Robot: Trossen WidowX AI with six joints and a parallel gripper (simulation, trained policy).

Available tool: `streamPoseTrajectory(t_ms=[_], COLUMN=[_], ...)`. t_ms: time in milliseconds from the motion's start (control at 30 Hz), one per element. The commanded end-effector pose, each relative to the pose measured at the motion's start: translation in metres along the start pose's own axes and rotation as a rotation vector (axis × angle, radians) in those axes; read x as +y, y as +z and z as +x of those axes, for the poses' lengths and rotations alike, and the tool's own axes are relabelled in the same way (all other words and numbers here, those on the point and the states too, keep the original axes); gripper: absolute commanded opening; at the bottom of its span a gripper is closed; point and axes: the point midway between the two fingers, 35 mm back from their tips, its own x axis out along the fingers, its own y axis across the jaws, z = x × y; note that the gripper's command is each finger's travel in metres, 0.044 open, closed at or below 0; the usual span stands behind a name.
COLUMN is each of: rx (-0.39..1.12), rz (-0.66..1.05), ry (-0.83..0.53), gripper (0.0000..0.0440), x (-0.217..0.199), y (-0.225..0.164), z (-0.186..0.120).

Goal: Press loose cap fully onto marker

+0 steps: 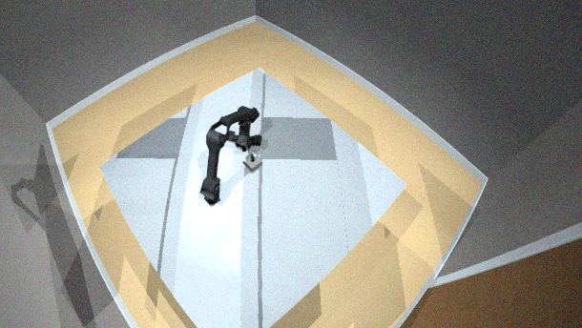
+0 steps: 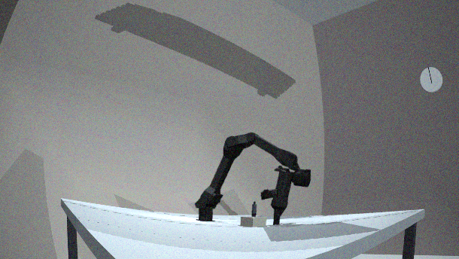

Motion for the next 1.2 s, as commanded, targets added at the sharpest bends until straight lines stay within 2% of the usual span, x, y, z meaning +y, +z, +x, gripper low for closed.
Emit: streamPoseTrajectory(t_ms=[0,200,700,1167], rx=[-0.002,0.016,0.097,0.1], rz=[-0.026,-0.054,-0.069,-0.028], ry=[0.013,0.031,0.077,0.057], gripper=[0.0204,0.0047,0.0032,0.0021], x=[0.0,-0.002,0.013,0.041], y=[0.0,0.002,0.007,0.054], z=[0.003,-0.008,-0.064,-0.101])
